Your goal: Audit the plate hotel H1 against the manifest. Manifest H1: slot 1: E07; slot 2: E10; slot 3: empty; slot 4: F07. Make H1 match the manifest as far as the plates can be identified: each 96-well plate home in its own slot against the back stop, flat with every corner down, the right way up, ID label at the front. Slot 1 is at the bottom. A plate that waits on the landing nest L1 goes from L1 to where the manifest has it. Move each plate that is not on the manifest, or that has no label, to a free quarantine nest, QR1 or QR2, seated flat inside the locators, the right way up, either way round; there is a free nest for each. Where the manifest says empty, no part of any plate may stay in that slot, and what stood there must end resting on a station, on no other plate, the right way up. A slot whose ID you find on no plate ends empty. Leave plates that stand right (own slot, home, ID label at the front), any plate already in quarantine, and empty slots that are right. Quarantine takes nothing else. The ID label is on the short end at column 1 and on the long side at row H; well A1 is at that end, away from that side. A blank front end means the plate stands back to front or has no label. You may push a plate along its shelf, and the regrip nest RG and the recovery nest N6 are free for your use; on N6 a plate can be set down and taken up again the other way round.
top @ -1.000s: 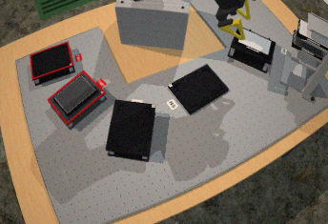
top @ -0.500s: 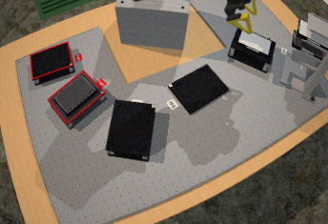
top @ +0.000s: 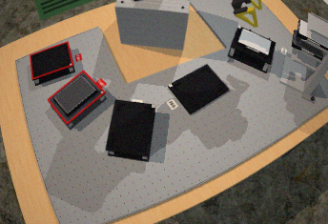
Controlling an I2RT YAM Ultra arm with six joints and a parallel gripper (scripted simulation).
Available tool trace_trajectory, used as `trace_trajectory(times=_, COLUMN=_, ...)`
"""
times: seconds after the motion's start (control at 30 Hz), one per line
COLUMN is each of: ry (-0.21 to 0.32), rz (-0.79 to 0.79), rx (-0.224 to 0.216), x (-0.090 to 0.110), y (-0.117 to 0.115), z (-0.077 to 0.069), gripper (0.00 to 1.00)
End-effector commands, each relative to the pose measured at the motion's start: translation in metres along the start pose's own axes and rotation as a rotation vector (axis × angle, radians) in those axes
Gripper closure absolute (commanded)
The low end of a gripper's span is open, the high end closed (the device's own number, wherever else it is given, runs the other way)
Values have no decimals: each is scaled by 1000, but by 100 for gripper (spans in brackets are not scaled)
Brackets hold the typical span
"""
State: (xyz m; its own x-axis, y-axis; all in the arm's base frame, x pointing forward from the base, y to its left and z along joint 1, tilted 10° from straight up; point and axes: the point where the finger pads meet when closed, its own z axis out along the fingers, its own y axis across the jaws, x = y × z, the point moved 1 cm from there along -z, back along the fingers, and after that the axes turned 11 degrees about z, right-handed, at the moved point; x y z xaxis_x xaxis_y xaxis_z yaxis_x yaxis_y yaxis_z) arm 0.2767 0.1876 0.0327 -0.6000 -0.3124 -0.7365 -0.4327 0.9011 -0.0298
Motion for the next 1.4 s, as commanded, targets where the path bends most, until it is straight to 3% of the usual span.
trace_trajectory(times=0.0, ry=-50, rz=32, rx=7, x=-18, y=12, z=2, gripper=0)
trace_trajectory(times=0.4, ry=-64, rz=40, rx=0, x=-21, y=47, z=2, gripper=0)
trace_trajectory(times=0.6, ry=-27, rz=26, rx=11, x=-9, y=65, z=8, gripper=0)
trace_trajectory(times=0.7, ry=-71, rz=46, rx=-5, x=-23, y=68, z=2, gripper=0)
trace_trajectory(times=0.77, ry=-73, rz=55, rx=5, x=-24, y=64, z=3, gripper=0)
trace_trajectory(times=0.83, ry=-12, rz=33, rx=31, x=8, y=53, z=14, gripper=0)
trace_trajectory(times=0.93, ry=-11, rz=33, rx=31, x=11, y=53, z=16, gripper=0)
trace_trajectory(times=0.97, ry=-20, rz=24, rx=12, x=9, y=61, z=18, gripper=0)
trace_trajectory(times=1.37, ry=-12, rz=22, rx=16, x=39, y=51, z=46, gripper=0)
